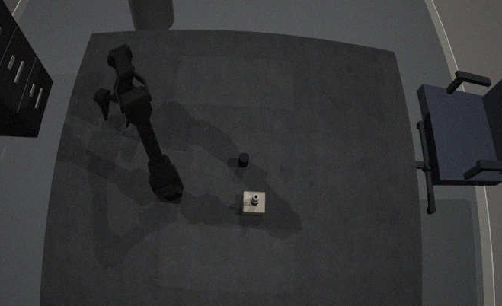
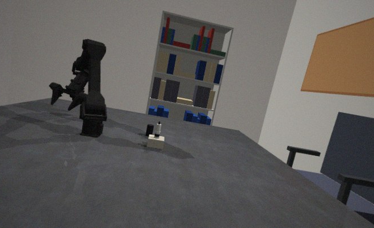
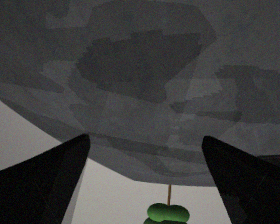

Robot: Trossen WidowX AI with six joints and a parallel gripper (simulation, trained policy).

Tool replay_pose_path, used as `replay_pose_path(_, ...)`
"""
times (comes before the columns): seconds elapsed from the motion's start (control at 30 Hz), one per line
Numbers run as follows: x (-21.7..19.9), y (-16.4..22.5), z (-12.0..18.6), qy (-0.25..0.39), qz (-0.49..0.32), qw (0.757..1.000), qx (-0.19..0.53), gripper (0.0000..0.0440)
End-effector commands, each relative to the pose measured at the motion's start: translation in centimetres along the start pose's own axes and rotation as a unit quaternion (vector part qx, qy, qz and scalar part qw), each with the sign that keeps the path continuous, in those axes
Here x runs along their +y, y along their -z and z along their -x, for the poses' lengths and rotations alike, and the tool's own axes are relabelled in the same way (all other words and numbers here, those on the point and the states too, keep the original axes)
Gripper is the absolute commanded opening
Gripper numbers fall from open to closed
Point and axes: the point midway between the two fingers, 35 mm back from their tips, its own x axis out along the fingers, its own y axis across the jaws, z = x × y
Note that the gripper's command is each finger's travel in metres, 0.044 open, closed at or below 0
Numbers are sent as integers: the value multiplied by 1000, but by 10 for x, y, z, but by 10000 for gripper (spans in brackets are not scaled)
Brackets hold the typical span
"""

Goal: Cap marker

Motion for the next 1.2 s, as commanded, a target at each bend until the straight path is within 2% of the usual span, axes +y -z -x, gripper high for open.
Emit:
replay_pose_path(0.0, -1, -2, 2, 0, 1, 1000, -5, 374)
replay_pose_path(0.17, -8, -8, 11, 0, 3, 1000, -27, 248)
replay_pose_path(0.23, -11, -11, 16, -2, 3, 999, -35, 227)
replay_pose_path(1.17, -77, -48, 91, -38, -28, 986, -162, 274)
